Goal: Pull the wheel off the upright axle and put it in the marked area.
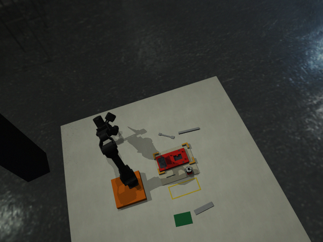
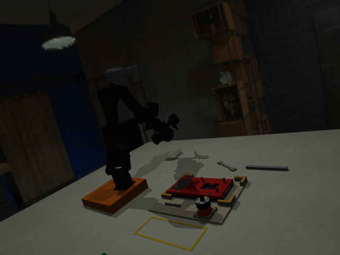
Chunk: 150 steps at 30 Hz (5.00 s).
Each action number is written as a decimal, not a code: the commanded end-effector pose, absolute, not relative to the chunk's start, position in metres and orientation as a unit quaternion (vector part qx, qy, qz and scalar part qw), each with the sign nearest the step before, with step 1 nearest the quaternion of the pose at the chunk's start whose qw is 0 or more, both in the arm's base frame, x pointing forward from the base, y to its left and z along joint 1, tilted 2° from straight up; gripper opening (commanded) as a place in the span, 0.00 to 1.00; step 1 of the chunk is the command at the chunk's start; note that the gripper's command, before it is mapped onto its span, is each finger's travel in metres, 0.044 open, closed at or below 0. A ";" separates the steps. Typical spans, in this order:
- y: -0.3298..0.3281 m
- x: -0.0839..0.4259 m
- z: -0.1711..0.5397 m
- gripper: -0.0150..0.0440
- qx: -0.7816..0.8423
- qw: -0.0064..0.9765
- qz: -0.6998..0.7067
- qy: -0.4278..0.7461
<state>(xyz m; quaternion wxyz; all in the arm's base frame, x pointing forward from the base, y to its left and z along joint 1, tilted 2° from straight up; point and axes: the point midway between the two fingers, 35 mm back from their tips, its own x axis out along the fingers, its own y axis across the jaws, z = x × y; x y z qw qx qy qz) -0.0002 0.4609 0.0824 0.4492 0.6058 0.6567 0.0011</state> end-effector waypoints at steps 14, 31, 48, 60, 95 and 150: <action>0.406 0.199 0.081 0.76 0.621 0.566 -0.102 0.533; 0.263 0.339 0.085 0.76 0.624 0.581 -0.264 0.451; 0.078 0.391 0.091 0.76 0.567 0.568 -0.415 0.428; -0.068 0.359 0.111 0.76 0.532 0.487 -0.529 0.447; -0.094 0.361 0.043 0.72 0.530 0.475 -0.542 0.448; -0.094 0.361 0.057 0.25 0.530 0.474 -0.541 0.449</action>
